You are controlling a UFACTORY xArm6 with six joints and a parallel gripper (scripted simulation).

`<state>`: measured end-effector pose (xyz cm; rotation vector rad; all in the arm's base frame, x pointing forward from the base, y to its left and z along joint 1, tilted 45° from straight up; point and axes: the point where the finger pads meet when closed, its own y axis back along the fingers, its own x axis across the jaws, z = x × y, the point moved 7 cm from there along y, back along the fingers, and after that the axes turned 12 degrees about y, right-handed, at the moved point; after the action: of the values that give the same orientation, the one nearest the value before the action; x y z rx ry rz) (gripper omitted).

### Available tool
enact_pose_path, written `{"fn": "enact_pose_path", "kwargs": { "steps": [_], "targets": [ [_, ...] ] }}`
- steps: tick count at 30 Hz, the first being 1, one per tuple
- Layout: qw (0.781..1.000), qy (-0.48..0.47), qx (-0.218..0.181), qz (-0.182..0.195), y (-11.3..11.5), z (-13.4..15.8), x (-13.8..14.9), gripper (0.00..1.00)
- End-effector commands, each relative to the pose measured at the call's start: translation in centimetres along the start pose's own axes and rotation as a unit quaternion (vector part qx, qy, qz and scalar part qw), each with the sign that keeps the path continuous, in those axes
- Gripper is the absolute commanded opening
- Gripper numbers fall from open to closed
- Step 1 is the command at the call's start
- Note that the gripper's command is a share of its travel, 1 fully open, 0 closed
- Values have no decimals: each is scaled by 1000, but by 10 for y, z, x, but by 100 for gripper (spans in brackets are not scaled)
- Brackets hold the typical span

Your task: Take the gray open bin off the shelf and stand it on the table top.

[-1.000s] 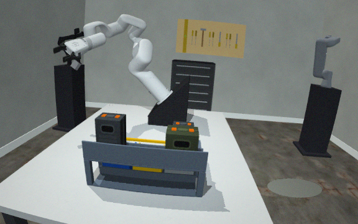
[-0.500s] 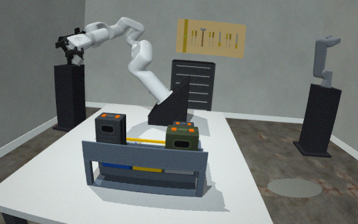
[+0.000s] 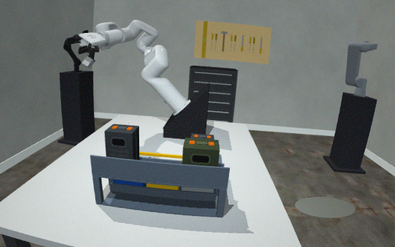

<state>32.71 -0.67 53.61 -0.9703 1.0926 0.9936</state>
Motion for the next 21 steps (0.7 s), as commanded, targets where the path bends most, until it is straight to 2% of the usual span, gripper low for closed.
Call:
{"fn": "enact_pose_path", "kwargs": {
  "steps": [1, 3, 8, 20, 21],
  "targets": [
    [1000, -1, -2, -1, 0, 1, -1, 100],
    [1000, -1, -2, -1, 0, 1, -1, 100],
    [995, -12, -96, 16, 15, 39, 4, 100],
    [995, -12, -96, 16, 15, 39, 4, 100],
    [995, -12, -95, 17, 18, 48, 5, 100]
  ]
}}
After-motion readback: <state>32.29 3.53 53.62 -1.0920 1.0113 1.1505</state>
